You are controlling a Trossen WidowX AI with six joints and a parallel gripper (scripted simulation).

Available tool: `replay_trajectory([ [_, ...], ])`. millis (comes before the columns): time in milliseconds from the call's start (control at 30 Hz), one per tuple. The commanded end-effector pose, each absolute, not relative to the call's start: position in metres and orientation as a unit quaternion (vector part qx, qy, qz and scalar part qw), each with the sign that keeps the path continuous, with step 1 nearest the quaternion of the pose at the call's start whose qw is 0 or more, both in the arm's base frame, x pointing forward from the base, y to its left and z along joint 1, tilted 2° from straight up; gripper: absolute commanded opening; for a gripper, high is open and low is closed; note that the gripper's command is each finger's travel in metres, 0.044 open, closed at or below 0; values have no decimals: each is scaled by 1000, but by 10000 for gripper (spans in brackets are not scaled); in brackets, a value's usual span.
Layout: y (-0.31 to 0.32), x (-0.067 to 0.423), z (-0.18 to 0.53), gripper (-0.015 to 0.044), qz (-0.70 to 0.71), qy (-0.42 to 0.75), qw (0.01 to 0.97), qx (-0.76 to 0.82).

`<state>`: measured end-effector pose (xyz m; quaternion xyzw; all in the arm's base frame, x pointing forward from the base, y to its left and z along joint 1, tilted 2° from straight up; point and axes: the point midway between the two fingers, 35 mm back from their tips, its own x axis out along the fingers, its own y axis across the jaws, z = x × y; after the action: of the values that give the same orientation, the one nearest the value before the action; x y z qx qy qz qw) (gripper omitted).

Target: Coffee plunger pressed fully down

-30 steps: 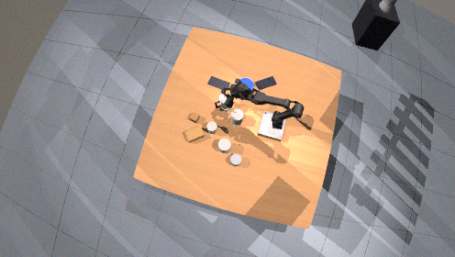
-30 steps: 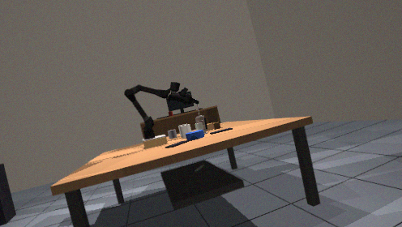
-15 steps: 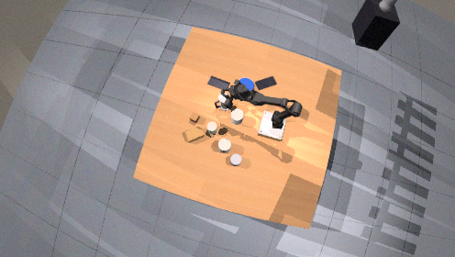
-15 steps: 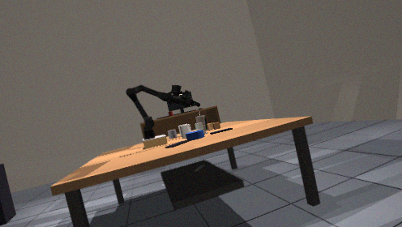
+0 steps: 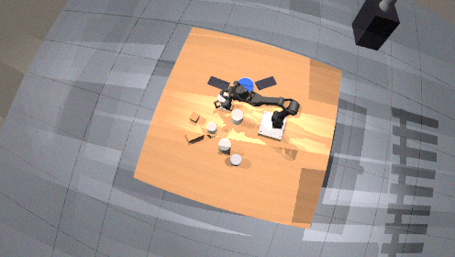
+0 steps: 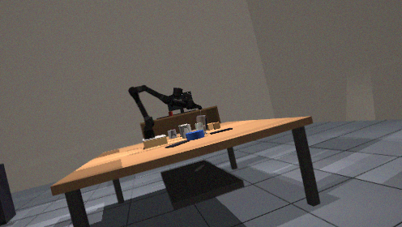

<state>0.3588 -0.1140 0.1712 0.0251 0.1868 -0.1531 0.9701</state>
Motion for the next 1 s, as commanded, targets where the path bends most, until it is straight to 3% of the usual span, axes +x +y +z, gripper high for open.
replay_trajectory([
  [0, -113, 356, 139, 116, -150, 226, 962, 31],
  [967, -117, 367, 143, 116, -150, 225, 962, 31],
])
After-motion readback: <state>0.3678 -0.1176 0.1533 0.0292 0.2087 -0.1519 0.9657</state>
